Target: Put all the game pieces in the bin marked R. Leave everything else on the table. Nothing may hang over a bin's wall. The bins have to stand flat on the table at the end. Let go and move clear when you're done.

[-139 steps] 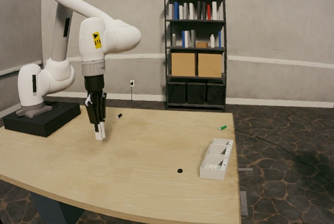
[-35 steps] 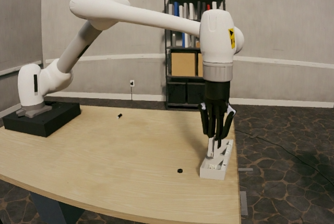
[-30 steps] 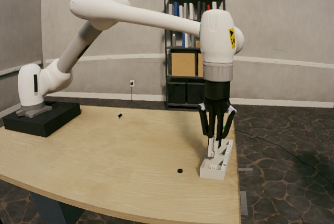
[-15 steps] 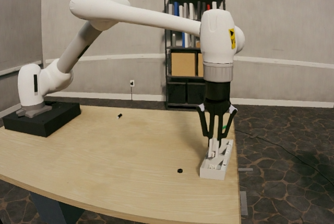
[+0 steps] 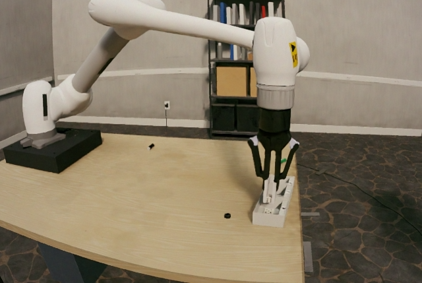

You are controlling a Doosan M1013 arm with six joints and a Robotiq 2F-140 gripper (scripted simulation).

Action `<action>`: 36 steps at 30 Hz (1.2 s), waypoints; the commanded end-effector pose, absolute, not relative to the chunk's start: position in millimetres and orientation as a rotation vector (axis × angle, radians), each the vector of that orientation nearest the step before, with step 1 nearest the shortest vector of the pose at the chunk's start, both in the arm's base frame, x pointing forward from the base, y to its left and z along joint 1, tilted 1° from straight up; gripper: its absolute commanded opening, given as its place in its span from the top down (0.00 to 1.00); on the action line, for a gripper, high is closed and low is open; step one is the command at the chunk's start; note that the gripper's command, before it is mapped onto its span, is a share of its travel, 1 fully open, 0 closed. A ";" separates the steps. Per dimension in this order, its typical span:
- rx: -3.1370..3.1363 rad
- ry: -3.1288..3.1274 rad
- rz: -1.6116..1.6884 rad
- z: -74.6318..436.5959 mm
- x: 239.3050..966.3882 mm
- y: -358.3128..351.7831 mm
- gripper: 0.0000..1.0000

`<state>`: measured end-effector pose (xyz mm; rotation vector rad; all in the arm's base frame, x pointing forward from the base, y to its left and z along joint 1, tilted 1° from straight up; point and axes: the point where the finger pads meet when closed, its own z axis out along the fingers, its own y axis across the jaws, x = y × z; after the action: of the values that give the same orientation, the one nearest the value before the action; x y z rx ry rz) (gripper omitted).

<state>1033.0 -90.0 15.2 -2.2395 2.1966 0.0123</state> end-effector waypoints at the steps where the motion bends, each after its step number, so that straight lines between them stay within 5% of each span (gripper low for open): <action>1: -2.238 2.195 0.010 9.9 1033.6 -89.9 0.84; 29: -2.238 2.195 0.010 -14.5 1033.6 -89.7 0.84; 30: -2.238 2.195 0.010 -14.5 1033.6 -89.7 0.73; 36: -2.238 2.195 0.010 -14.5 1033.6 -89.7 0.73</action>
<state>1033.0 -89.7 -16.3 -2.2394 2.1965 0.0121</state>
